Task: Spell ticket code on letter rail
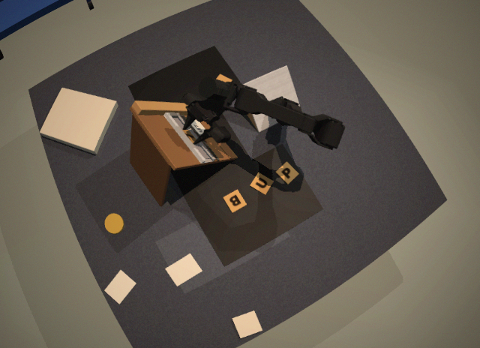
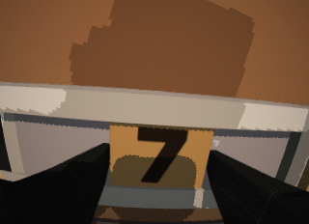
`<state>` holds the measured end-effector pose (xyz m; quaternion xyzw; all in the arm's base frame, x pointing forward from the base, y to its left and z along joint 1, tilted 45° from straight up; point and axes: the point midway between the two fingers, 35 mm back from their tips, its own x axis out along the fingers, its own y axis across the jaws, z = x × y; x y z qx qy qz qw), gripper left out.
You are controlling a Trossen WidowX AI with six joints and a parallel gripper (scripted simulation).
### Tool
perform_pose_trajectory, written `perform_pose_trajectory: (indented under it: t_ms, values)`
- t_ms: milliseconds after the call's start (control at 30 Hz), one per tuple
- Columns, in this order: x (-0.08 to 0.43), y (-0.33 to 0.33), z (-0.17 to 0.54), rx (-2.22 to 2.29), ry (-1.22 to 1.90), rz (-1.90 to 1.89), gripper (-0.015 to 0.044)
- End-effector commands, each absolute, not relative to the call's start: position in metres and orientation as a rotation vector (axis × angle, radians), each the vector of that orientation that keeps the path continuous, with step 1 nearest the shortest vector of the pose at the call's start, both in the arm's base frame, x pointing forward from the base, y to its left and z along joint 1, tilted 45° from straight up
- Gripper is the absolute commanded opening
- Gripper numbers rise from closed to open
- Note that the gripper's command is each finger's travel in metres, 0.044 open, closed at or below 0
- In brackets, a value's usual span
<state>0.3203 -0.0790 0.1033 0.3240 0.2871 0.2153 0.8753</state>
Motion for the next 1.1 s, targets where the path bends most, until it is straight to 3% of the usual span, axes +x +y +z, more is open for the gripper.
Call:
perform_pose_trajectory:
  t_ms: [0,1067]
  values:
    - [0.322,-0.081,0.103,0.669,0.593,0.455,0.0]
    - [0.325,-0.094,0.091,0.668,0.592,0.454,0.0]
